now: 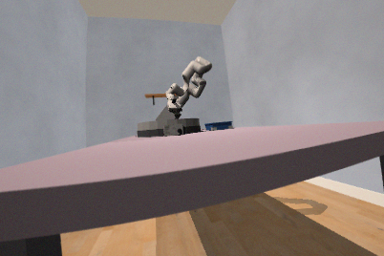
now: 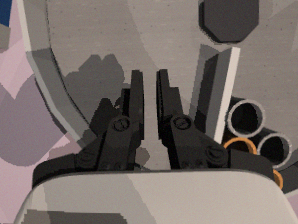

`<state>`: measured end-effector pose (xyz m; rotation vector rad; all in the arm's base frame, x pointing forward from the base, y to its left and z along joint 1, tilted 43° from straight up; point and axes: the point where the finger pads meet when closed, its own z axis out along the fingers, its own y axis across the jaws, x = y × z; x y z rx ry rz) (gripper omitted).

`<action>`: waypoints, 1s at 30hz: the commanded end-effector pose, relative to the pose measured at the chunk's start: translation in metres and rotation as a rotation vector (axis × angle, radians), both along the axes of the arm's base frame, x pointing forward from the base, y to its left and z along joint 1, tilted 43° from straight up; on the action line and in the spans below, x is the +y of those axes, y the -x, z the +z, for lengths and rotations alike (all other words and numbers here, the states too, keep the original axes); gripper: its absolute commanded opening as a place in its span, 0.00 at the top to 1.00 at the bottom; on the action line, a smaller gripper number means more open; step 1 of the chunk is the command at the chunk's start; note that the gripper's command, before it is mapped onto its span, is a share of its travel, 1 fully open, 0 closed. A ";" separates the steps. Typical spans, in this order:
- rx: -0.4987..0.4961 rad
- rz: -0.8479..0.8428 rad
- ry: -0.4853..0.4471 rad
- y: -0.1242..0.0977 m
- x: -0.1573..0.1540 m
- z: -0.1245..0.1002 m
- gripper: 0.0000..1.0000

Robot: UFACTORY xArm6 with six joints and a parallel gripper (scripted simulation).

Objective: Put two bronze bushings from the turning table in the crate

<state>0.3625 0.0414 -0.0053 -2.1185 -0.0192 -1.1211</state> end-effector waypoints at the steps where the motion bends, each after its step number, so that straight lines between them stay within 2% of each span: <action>1: -0.017 0.015 -0.011 0.008 -0.029 -0.028 0.90; 13: -0.017 0.015 -0.011 0.032 -0.087 -0.086 0.90; 15: -0.017 0.015 -0.011 0.032 -0.087 -0.086 0.90; 19: -0.018 0.015 -0.011 0.043 -0.112 -0.111 0.90; 30: -0.018 0.015 -0.011 0.045 -0.115 -0.115 0.90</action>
